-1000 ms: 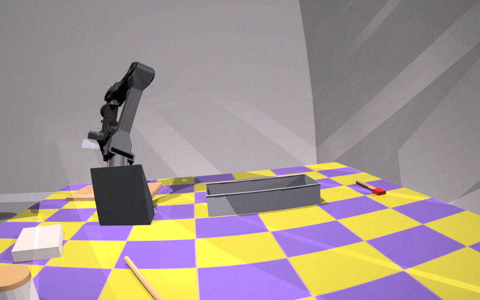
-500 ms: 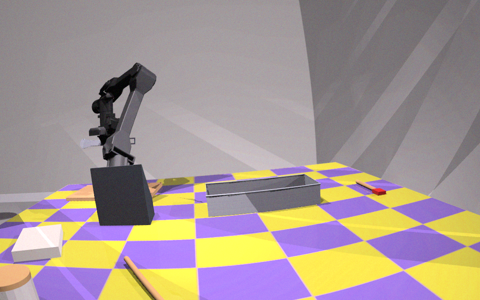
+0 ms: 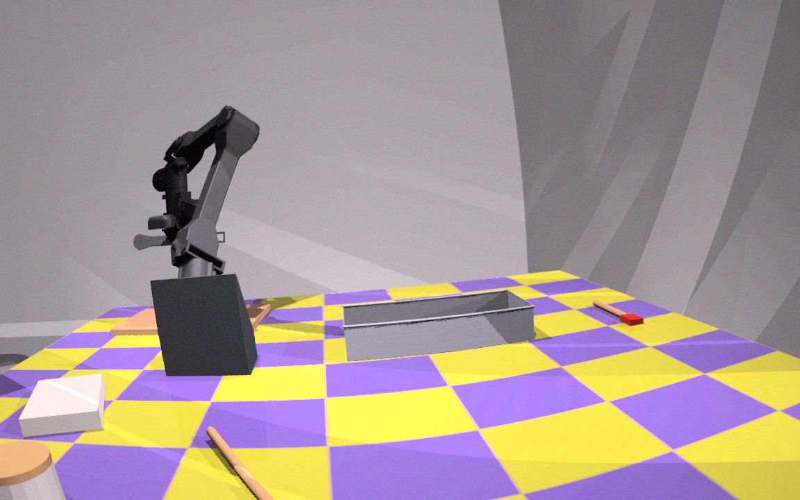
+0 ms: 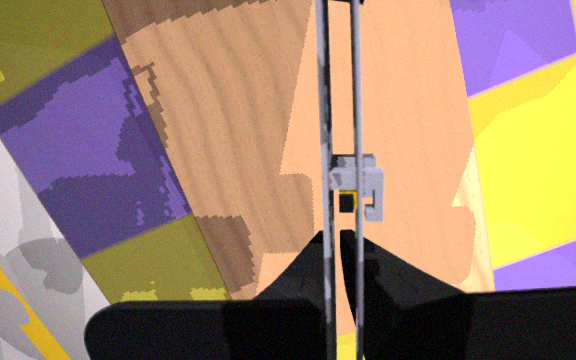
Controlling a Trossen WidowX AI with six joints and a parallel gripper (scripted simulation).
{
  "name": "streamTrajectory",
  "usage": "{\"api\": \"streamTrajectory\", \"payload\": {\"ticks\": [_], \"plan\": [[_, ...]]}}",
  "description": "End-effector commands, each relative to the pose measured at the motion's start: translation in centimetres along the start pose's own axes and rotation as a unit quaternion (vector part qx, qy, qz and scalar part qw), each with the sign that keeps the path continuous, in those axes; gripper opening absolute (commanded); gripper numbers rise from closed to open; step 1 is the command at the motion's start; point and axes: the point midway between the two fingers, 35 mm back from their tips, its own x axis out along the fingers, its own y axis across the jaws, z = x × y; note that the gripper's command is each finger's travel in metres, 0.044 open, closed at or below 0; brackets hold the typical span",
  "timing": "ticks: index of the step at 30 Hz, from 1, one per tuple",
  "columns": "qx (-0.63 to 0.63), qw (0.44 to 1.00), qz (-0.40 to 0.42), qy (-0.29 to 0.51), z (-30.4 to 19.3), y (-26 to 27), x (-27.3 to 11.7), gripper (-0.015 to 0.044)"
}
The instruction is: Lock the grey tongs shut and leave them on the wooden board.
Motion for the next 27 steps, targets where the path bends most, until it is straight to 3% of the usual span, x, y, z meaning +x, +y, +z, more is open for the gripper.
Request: {"api": "streamTrajectory", "payload": {"ticks": [1,27], "plan": [[-0.003,1.0,-0.002,-0.001,-0.1,-0.1,0.8,-0.015],[-0.002,1.0,-0.002,-0.002,-0.5,-0.1,5.0,-0.015]]}}
